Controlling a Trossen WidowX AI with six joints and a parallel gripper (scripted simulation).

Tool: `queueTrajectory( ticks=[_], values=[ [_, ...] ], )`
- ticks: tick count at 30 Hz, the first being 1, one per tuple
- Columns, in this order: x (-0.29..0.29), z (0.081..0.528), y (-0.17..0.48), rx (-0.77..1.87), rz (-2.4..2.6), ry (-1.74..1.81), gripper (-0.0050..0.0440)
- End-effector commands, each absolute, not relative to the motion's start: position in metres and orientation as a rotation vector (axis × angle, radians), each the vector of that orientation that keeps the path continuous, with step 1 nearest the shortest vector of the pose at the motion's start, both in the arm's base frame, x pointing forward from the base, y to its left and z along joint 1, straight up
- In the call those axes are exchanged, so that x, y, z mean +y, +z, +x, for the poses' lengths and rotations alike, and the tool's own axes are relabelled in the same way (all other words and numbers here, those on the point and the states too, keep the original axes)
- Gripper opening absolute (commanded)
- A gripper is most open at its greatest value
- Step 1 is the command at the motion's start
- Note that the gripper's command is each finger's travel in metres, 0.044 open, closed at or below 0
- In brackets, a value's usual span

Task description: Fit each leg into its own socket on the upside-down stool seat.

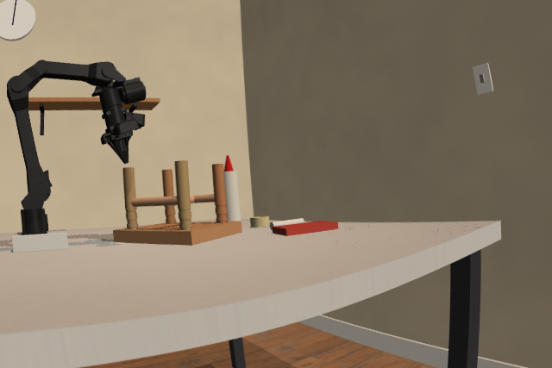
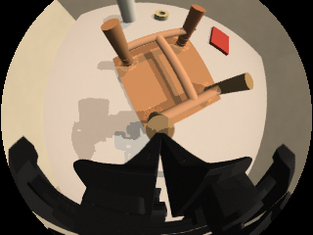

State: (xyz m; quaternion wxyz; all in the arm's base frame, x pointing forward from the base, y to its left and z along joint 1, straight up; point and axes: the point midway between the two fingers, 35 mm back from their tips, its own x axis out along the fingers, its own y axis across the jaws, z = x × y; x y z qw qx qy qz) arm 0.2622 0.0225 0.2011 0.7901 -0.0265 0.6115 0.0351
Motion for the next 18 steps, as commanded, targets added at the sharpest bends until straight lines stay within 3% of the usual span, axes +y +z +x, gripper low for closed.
queueTrajectory(
  ticks=[1, 18],
  values=[
    [0.023, 0.261, 0.195, 1.315, -0.057, 0.080, 0.0000],
    [0.023, 0.261, 0.182, 1.315, -0.057, 0.080, 0.0000]
  ],
)
